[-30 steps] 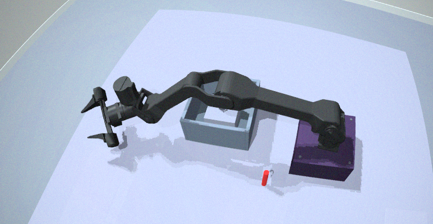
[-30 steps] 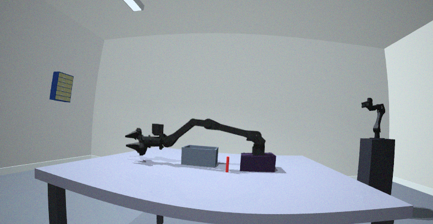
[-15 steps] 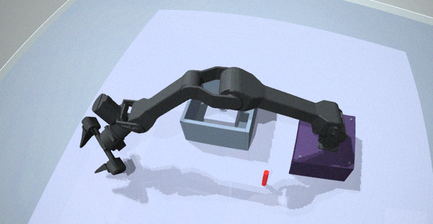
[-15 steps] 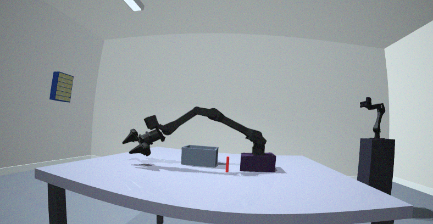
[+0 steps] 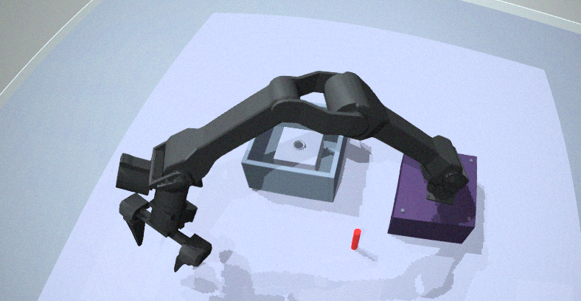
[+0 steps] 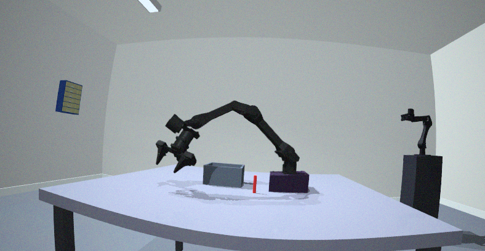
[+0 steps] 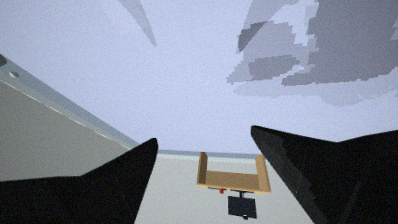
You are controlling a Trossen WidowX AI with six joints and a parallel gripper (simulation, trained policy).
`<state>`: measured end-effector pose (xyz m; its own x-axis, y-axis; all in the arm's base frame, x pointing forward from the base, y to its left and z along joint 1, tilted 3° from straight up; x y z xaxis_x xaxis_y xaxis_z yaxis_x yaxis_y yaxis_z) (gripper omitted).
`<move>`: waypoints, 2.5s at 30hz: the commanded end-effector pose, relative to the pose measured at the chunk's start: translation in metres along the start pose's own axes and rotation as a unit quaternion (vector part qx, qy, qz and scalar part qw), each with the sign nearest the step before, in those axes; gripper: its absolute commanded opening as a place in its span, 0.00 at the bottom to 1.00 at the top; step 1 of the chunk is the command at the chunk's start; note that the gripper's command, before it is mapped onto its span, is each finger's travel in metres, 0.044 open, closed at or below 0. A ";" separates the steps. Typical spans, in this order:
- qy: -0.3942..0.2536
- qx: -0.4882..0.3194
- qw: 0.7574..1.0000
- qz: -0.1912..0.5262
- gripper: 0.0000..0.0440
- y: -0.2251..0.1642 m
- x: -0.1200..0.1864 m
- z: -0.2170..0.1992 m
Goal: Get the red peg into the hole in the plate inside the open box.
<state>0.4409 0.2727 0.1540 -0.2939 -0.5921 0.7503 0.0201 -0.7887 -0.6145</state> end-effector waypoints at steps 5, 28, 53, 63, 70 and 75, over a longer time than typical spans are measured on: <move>-0.092 0.065 0.990 -0.086 1.00 -0.024 0.044 -0.056; -0.290 0.304 0.877 -0.232 1.00 -0.020 0.156 -0.180; -0.352 0.359 0.814 -0.290 1.00 0.069 0.143 -0.231; -0.338 0.367 0.813 -0.300 1.00 0.100 0.117 -0.247; -0.325 0.375 0.813 -0.304 0.99 0.120 0.100 -0.255; -0.331 0.376 0.810 -0.305 0.79 0.132 0.091 -0.260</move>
<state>0.1704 0.1611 0.0893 0.0950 0.1664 0.9815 0.7069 -0.7054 0.0512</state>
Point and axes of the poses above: the point midway between the two fingers, 35 mm back from their tips, its own x axis back along the fingers, its own z axis across the jaws, y = z × x, the point moved 10 cm from there along x, back along the fingers, and after that the axes turned 6 degrees about -x, right-handed, at the moved point
